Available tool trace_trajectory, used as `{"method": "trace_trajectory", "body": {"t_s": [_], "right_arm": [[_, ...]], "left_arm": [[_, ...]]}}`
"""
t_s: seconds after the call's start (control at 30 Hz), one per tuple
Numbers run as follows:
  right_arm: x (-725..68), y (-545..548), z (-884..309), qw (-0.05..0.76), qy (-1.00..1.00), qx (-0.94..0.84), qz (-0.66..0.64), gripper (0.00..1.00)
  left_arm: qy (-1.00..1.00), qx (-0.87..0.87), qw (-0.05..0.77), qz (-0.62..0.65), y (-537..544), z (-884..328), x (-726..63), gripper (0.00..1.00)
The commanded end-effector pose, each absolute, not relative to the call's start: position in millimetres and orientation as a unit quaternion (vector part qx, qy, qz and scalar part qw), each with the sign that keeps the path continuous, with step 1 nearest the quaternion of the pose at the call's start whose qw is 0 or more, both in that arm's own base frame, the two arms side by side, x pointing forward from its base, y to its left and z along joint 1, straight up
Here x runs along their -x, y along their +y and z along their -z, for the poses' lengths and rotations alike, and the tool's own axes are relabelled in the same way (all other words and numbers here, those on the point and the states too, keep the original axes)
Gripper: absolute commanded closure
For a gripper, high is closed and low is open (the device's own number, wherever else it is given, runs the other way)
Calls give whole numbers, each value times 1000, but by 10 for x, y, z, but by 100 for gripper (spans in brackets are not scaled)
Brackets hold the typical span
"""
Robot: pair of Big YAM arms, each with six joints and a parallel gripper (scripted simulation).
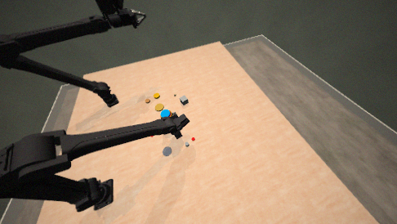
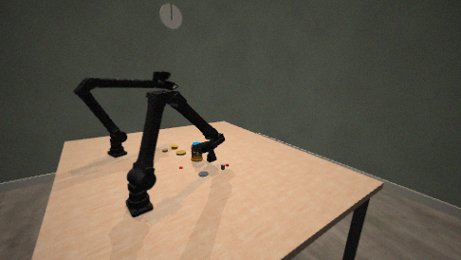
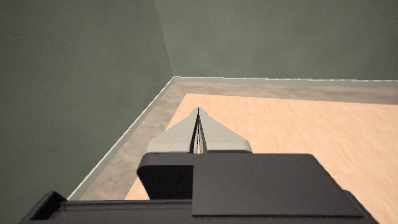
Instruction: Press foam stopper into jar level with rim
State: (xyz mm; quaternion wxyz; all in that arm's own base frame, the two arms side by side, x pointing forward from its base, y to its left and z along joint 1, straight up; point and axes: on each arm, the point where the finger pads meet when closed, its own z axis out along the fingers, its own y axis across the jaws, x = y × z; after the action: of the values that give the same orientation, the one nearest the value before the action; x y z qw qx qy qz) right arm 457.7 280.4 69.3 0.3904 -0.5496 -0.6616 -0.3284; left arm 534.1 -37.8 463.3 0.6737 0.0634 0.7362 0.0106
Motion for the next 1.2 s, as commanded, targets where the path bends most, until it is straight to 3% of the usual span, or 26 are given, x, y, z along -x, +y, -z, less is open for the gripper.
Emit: {"method": "trace_trajectory", "body": {"t_s": [0.0,1.17], "right_arm": [[-4654,2754,-851,390,-652,560,332,36],[-4654,2754,-851,390,-652,560,332,36]], "left_arm": [[722,-98,685,-30,-500,-4997,-5417,100],[725,-455,513,-72,-2466,-3856,-5452,100]]}}
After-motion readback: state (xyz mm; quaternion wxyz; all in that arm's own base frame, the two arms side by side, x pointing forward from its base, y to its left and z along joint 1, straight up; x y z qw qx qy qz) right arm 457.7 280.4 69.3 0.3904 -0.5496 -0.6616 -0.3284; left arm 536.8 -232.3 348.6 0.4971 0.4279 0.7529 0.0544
